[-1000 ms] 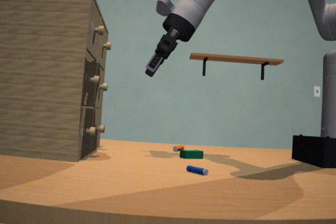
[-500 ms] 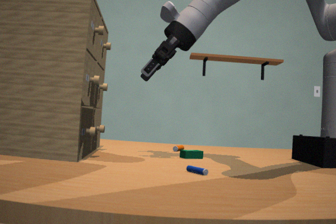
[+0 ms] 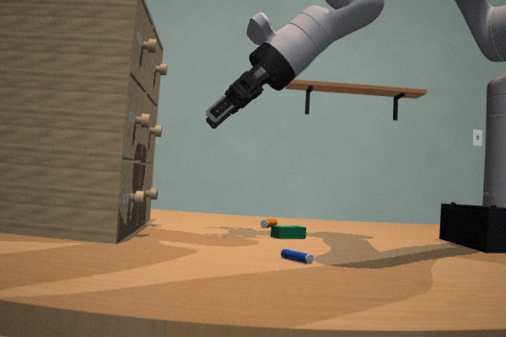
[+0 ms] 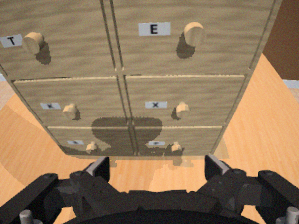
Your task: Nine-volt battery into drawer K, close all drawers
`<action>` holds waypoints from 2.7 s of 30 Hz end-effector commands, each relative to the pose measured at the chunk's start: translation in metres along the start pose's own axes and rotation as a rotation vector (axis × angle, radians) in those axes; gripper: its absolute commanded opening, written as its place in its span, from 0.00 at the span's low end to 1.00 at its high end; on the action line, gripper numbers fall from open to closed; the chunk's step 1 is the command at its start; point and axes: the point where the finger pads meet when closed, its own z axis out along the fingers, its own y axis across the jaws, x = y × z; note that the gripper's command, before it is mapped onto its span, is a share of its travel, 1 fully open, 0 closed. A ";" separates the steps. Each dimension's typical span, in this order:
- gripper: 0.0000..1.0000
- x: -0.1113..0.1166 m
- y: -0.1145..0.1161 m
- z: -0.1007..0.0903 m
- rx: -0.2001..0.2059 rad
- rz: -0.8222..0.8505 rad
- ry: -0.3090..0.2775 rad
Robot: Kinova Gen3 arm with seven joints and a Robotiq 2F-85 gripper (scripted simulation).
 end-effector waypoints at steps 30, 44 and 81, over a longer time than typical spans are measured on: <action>1.00 -0.010 0.005 0.024 -0.011 0.008 0.180; 1.00 -0.010 0.005 0.030 -0.011 0.007 0.231; 1.00 -0.011 0.006 0.035 -0.012 0.007 0.274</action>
